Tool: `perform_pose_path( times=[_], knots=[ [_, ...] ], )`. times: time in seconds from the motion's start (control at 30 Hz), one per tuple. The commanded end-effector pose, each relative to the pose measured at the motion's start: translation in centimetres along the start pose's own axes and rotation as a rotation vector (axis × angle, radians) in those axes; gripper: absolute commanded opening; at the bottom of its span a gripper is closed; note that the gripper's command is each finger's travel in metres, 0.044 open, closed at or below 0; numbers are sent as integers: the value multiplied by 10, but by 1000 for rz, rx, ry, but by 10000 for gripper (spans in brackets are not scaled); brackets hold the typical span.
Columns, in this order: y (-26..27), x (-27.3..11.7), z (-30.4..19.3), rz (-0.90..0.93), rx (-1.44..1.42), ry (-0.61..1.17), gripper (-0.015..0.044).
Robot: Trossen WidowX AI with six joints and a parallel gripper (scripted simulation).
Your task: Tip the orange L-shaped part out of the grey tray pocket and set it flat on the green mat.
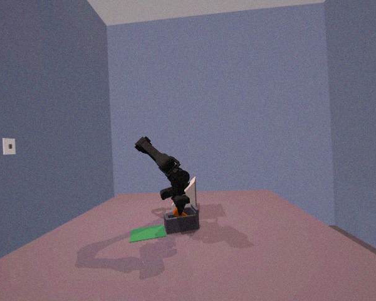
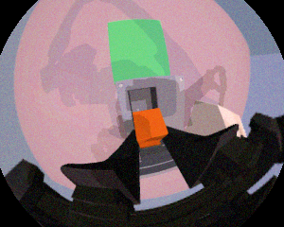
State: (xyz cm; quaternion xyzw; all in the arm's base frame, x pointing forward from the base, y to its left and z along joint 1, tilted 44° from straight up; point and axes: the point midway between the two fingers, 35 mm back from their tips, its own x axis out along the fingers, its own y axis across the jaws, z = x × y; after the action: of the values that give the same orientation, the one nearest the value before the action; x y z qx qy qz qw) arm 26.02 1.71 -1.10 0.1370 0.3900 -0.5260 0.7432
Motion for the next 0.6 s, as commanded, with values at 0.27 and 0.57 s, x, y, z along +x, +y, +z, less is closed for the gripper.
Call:
perform_pose_path(
  times=[0.27,0.57],
  knots=[
    [0,-15,0,1,0,-2,0],
    [0,-29,0,2,-1,-3,0]
  ],
)
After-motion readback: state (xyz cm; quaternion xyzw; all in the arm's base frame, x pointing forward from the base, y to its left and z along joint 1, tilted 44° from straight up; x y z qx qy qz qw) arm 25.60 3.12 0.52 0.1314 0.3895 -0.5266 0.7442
